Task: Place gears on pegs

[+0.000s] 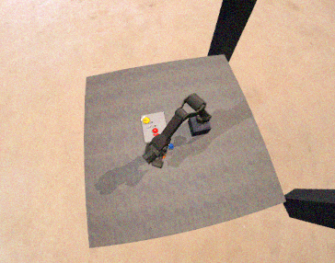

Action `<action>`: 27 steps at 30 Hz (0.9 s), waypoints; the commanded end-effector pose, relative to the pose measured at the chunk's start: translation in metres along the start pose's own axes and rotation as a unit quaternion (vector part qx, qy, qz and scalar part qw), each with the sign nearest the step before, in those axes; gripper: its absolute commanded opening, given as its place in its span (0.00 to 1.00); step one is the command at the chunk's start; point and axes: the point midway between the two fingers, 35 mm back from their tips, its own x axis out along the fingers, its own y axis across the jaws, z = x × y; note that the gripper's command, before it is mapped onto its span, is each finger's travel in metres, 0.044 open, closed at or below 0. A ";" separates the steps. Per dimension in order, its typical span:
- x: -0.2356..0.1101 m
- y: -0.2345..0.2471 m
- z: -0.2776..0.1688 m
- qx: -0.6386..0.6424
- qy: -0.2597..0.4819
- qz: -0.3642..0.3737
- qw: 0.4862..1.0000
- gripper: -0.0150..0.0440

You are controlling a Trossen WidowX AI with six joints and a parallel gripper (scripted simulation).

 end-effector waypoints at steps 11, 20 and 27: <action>0.023 -0.002 -0.002 0.003 0.002 -0.006 1.000 1.00; 0.038 -0.003 -0.002 0.003 0.002 -0.006 1.000 1.00; 0.043 -0.003 -0.003 0.003 0.002 -0.006 1.000 1.00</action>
